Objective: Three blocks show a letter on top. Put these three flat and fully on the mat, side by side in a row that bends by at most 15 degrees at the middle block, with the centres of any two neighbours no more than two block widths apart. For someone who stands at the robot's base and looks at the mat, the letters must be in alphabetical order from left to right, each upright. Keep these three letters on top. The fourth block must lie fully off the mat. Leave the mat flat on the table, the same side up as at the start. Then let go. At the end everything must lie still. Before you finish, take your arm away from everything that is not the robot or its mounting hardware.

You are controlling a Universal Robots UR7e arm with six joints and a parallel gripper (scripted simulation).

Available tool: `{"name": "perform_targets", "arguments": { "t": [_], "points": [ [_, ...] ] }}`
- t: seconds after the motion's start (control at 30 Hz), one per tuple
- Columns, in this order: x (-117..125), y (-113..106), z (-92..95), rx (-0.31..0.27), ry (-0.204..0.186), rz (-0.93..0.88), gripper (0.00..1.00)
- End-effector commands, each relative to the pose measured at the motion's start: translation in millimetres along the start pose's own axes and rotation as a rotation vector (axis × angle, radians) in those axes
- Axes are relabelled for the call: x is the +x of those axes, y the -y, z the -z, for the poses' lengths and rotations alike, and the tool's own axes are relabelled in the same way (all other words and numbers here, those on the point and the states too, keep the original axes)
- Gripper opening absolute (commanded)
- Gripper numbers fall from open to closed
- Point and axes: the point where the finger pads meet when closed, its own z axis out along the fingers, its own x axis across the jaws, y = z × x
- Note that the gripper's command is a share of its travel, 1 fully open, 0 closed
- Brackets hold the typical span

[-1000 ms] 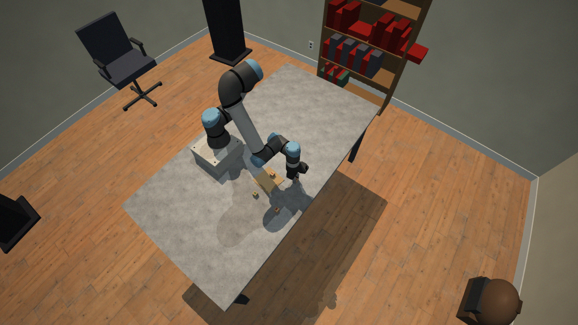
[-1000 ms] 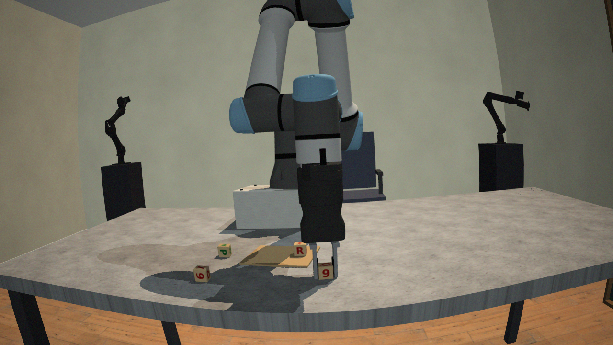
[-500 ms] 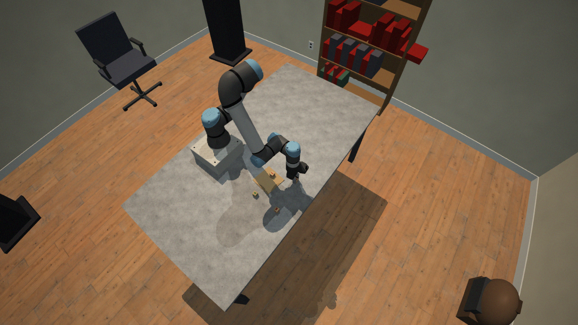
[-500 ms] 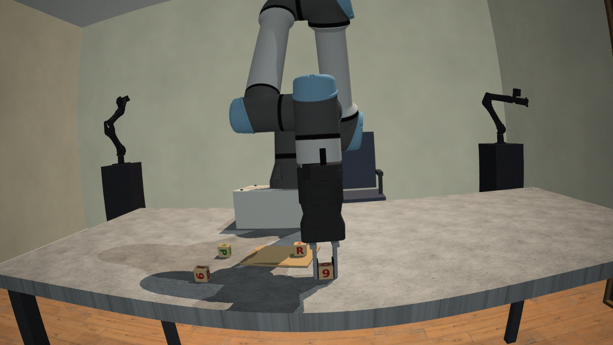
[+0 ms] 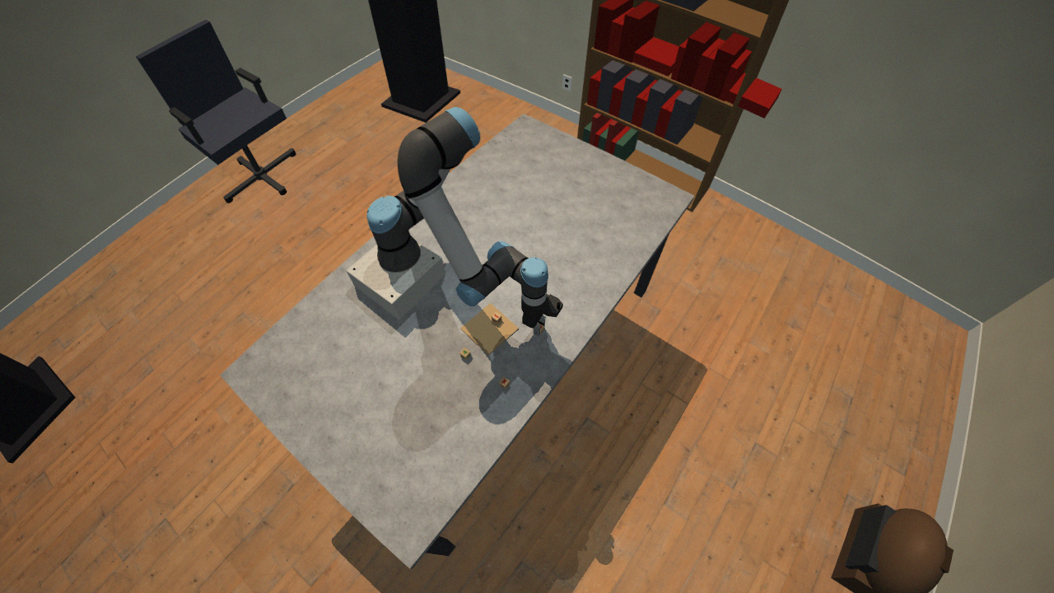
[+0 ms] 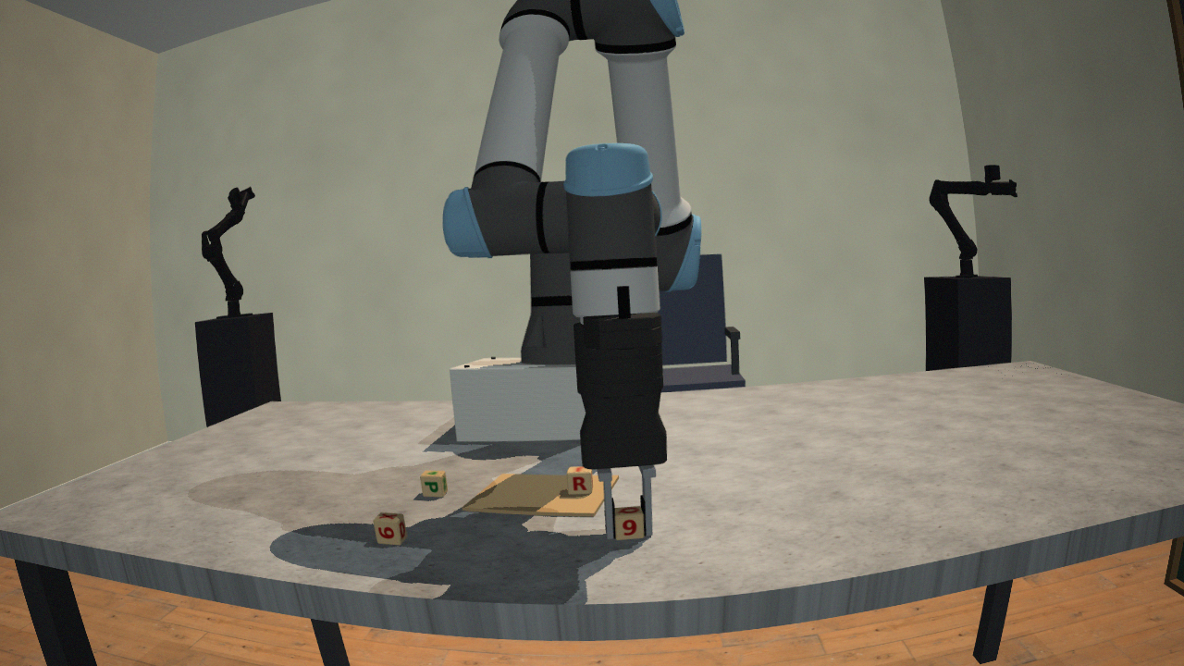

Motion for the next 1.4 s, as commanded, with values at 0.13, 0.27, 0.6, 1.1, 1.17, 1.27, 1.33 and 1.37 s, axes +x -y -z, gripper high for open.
{"name": "perform_targets", "arguments": {
  "t": [0.13, 0.27, 0.6, 1.1, 1.17, 1.27, 1.33, 1.37],
  "points": [
    [-1, 1, 9.2, 0.003, 0.000, 0.001, 0.49],
    [-1, 2, 18.2, 0.005, 0.000, 0.001, 0.49],
    [0, 2, 83.3, 0.006, 0.000, 0.000, 0.49],
    [0, 0, 100.5, 0.001, 0.000, 0.000, 0.49],
    [0, 0, 100.5, 0.001, 0.000, 0.000, 0.49],
    [0, 0, 100.5, 0.001, 0.000, -0.005, 0.49],
    [0, -1, 100.5, 0.001, 0.000, -0.009, 0.49],
    [0, -1, 100.5, 0.001, 0.000, -0.009, 0.49]
  ]
}}
